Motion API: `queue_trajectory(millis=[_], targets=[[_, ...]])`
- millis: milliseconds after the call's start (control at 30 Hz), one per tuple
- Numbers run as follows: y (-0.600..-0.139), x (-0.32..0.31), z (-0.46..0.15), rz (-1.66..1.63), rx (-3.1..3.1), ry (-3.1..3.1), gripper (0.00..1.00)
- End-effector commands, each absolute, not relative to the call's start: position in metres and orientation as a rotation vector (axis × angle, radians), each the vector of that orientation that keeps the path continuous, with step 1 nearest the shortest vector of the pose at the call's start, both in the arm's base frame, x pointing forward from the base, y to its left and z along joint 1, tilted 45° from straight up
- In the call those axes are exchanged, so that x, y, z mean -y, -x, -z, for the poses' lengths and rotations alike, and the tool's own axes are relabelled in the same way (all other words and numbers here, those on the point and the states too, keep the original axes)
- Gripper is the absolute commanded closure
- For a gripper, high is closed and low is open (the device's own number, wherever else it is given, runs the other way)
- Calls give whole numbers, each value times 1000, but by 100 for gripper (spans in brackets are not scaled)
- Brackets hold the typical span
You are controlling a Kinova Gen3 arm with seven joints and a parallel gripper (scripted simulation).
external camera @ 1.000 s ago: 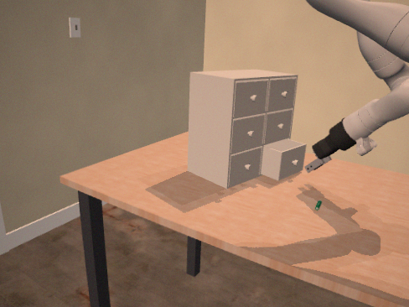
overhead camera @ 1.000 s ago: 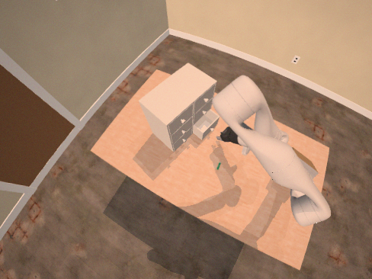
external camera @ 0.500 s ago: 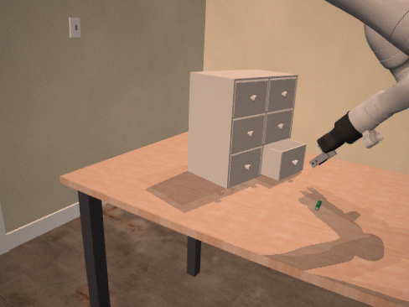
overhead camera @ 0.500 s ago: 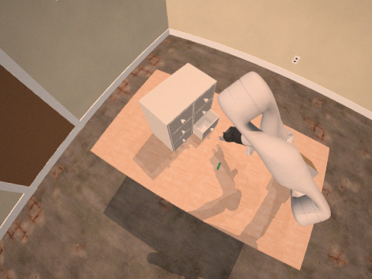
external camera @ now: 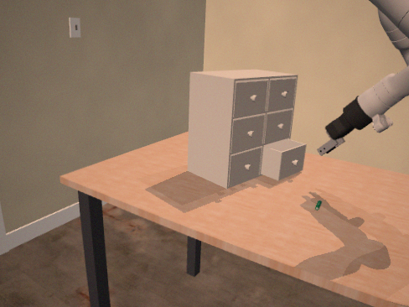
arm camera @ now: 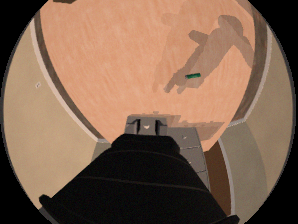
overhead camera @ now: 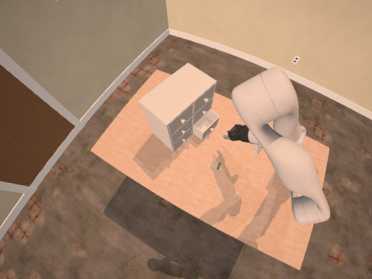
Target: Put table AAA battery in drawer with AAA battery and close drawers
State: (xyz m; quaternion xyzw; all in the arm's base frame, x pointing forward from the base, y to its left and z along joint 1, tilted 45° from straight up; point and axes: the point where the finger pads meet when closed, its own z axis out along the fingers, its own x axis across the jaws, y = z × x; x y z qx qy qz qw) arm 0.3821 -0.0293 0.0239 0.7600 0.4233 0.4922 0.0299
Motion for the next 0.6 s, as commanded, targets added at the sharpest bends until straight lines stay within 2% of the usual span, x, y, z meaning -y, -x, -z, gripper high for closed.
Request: queue_trajectory(millis=[0, 567], targets=[[-381, 44, -36, -1515, -1290, -2321, 33], [-359, 69, -66, -1523, -1286, -2310, 33]])
